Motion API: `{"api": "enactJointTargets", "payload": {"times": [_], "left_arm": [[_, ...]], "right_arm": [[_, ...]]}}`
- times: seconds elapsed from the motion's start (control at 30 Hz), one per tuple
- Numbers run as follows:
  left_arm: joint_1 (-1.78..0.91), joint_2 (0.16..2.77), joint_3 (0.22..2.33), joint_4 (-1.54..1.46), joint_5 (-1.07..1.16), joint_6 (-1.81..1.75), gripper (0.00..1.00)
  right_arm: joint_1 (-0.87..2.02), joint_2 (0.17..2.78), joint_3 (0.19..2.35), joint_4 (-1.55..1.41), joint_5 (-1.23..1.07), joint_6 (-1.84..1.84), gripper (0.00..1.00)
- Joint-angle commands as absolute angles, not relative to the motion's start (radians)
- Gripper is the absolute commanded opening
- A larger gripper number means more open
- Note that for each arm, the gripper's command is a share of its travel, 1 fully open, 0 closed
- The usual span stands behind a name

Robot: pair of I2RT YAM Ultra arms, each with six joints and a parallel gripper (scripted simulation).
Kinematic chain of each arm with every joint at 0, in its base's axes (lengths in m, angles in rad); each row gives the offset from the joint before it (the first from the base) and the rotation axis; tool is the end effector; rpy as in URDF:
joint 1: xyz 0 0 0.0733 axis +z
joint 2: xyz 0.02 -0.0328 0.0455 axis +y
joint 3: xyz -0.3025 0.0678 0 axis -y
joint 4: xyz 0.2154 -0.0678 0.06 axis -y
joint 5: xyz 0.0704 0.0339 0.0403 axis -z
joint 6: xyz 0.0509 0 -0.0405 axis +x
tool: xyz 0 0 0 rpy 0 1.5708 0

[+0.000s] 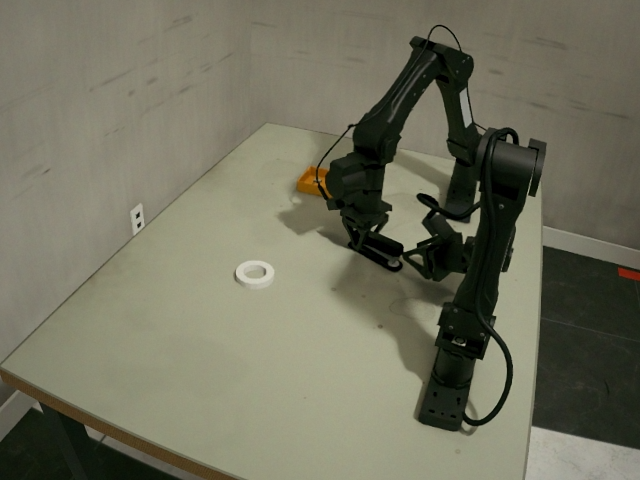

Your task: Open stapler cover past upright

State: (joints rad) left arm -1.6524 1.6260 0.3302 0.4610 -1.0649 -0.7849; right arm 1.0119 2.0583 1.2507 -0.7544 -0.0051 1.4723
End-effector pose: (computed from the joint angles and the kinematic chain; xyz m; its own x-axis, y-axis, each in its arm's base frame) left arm 0.0278 -0.2196 0.1592 -0.3324 0.1369 -0.9331 0.4183 0.9082 -0.0158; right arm 0.1870 0.3015 0.1506 -0.8959 0.4443 0.0042 0.4443 0.8958 0.0093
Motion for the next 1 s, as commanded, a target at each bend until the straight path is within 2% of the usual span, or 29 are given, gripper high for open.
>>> {"api": "enactJointTargets", "payload": {"times": [0.0,0.97], "left_arm": [[-1.626,1.654,0.313,0.53,-1.048,-0.736,0.5],[-1.47,1.825,0.349,0.851,-0.932,-0.541,0.5]], "right_arm": [[1.012,2.065,1.256,-0.754,0.0,1.478,0.31],[1.012,2.065,1.256,-0.754,0.0,1.478,0.31]]}}
